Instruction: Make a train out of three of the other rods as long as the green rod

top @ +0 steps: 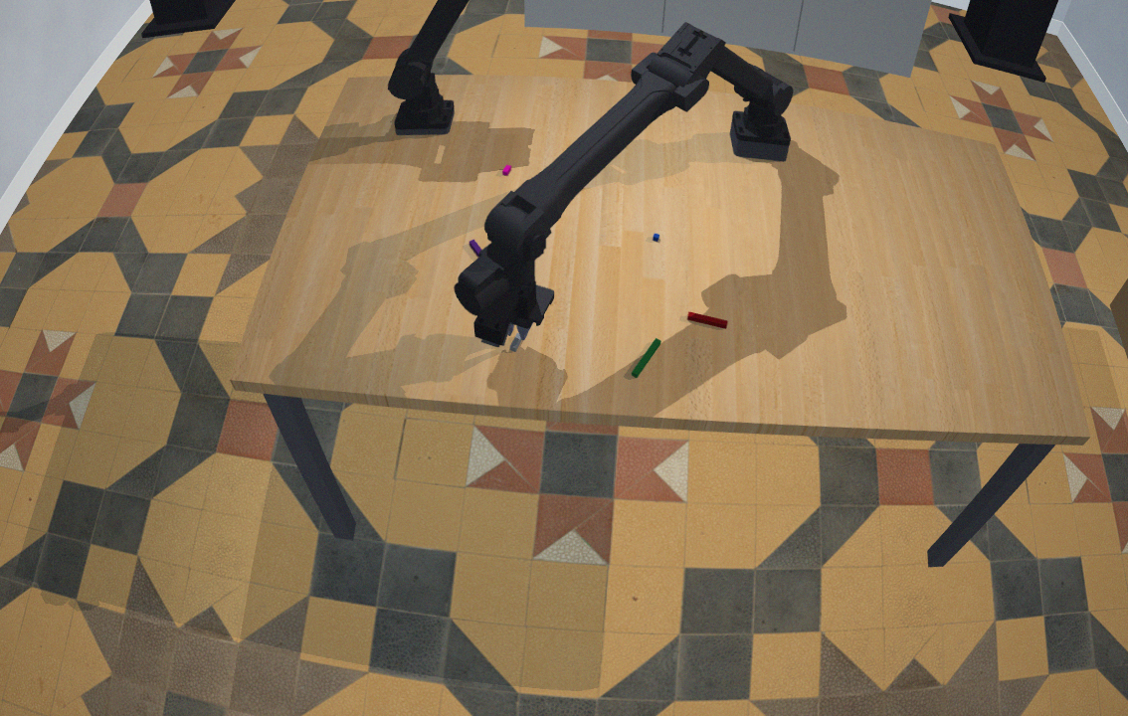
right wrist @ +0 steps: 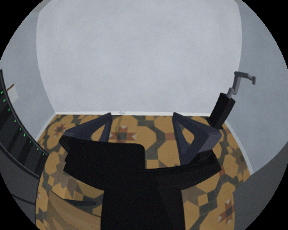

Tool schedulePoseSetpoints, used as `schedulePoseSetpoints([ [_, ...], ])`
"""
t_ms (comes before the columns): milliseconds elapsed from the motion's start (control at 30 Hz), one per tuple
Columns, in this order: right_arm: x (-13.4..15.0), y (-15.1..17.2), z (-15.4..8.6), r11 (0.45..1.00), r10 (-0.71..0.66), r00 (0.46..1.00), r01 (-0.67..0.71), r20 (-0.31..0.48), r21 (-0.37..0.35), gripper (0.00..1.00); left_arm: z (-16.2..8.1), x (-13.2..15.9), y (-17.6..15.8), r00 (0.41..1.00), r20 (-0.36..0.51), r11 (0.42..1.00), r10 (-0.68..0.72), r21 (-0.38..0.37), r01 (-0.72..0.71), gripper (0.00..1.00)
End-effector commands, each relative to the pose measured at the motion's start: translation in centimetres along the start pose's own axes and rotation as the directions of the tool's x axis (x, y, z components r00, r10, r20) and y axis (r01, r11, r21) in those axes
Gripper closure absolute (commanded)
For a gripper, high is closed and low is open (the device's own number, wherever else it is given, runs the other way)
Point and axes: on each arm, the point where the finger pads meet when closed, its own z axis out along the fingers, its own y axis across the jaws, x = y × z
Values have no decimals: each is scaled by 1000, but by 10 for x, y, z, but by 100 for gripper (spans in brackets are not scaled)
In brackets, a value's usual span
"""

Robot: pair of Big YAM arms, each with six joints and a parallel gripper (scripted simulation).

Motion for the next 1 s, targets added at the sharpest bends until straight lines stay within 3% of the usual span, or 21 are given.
schedulePoseSetpoints([
  [0,-39,-6,5,1000,9,997,-10,70,12,0,-6,0,-9,1000,13,1000,0,5,0,77],
  [967,-39,-6,5,1000,9,997,-10,70,12,0,-8,-10,-14,1000,27,1000,1,11,-1,77],
])
